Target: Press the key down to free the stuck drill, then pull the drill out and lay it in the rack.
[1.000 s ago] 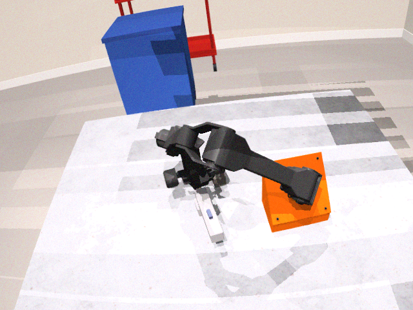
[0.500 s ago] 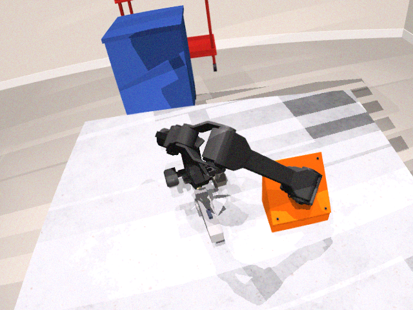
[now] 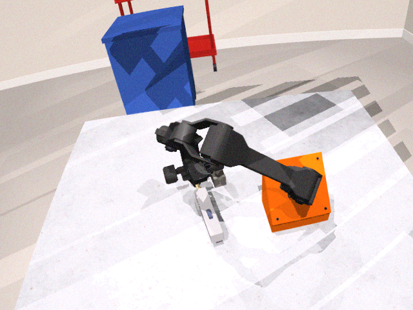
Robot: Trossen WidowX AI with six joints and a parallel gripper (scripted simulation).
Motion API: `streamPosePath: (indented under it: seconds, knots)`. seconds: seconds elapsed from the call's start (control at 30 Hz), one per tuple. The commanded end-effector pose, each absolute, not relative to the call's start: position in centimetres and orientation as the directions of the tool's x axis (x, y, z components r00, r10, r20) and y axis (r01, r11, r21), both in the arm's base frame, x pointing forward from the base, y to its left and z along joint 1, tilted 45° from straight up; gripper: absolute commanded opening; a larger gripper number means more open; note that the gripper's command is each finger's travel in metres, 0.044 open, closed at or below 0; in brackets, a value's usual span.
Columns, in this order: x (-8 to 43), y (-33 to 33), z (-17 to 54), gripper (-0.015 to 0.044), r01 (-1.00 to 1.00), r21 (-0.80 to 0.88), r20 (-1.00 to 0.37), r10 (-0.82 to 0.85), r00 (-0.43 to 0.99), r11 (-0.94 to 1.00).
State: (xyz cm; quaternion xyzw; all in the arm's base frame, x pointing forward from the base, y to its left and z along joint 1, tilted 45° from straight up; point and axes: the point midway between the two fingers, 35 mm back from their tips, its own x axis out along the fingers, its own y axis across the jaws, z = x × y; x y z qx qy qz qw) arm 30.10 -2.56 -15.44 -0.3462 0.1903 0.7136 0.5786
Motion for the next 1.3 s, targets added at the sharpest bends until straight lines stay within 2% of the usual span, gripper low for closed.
streamPosePath:
  seconds: [0.0,1.27]
  knots:
    - [30.2,-3.0,-15.9,0.0,-0.957,-0.129,-0.715,0.693,-0.092,-0.261]
    - [31.5,-6.2,-18.9,0.0,-0.956,-0.13,-0.718,0.69,-0.091,-0.261]
